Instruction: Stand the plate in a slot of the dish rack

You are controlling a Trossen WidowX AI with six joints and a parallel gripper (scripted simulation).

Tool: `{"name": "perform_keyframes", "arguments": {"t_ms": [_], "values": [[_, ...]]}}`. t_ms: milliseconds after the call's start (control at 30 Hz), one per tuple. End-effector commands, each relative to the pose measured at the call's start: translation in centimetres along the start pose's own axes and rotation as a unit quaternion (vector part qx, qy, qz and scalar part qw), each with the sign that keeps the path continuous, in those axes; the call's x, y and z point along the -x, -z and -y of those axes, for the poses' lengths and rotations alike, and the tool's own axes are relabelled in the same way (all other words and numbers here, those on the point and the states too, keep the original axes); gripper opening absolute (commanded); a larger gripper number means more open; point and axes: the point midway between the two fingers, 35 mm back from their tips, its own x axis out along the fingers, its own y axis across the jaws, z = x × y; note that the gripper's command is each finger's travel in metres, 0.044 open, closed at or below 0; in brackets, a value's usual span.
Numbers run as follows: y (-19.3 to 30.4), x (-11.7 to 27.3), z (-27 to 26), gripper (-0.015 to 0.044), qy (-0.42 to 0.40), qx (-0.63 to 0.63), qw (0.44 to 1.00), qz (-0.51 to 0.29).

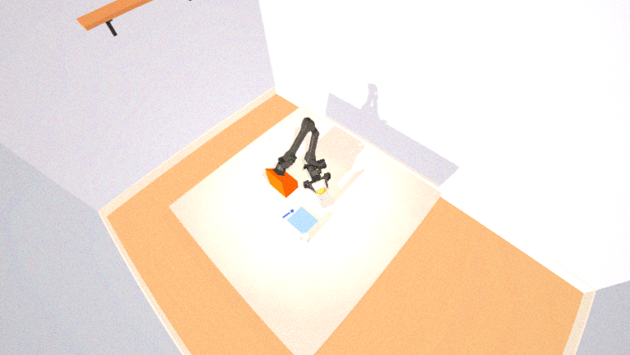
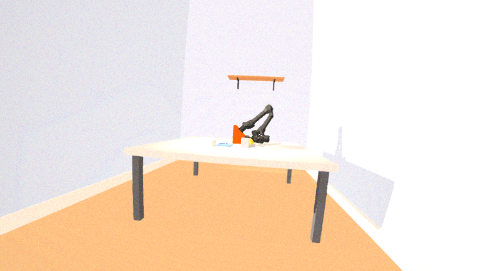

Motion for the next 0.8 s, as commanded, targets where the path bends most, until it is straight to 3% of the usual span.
{"name": "perform_keyframes", "arguments": {"t_ms": [0,433,767], "values": [[-1.0,0.0,-0.3,0.0400,0.002,0.001,1.000,-0.002],[-11.1,0.6,-1.6,0.0400,0.001,0.012,1.000,0.003],[-11.8,-0.6,-0.8,0.0400,0.044,0.094,0.994,-0.017]]}}
